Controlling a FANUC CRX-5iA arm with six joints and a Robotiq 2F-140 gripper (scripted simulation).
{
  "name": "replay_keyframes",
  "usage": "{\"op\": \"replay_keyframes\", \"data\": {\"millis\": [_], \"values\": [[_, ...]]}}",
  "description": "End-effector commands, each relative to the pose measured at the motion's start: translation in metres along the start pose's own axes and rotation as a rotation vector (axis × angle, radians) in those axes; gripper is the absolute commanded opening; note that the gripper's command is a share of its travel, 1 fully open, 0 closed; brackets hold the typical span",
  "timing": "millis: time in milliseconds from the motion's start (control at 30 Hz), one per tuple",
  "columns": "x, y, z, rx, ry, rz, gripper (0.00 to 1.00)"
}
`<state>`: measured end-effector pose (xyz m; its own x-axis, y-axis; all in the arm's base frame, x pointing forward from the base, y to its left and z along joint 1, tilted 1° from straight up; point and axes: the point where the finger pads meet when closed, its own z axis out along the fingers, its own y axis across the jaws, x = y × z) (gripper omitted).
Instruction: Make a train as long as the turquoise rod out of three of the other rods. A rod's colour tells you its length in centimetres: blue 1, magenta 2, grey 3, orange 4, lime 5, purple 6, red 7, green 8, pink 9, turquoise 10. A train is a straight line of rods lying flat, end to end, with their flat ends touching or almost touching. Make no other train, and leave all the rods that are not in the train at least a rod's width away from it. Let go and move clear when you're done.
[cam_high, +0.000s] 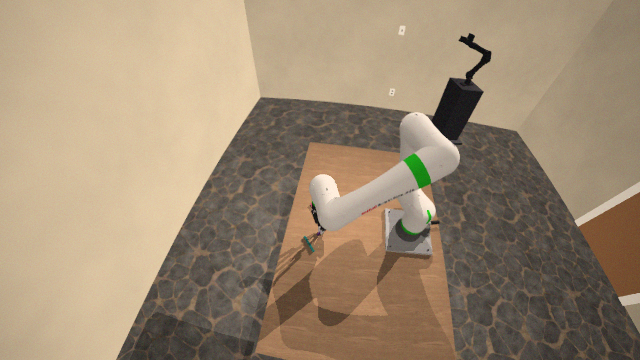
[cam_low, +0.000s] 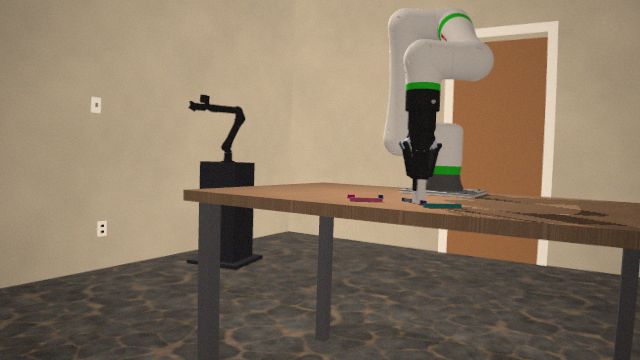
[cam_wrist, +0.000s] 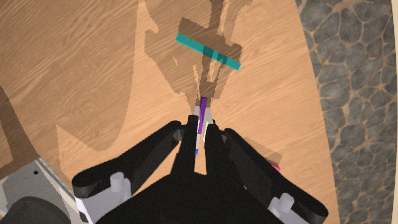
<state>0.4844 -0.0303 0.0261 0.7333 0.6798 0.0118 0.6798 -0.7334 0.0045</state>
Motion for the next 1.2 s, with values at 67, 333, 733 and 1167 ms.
{"op": "replay_keyframes", "data": {"millis": [67, 333, 733, 1167], "values": [[0.0001, 0.0001, -0.0002, 0.0, 0.0, 0.0, 0.03], [0.0001, 0.0001, -0.0002, 0.0, 0.0, 0.0, 0.05], [0.0001, 0.0001, -0.0002, 0.0, 0.0, 0.0, 0.15], [0.0001, 0.0001, -0.0009, 0.0, 0.0, 0.0, 0.15]]}}
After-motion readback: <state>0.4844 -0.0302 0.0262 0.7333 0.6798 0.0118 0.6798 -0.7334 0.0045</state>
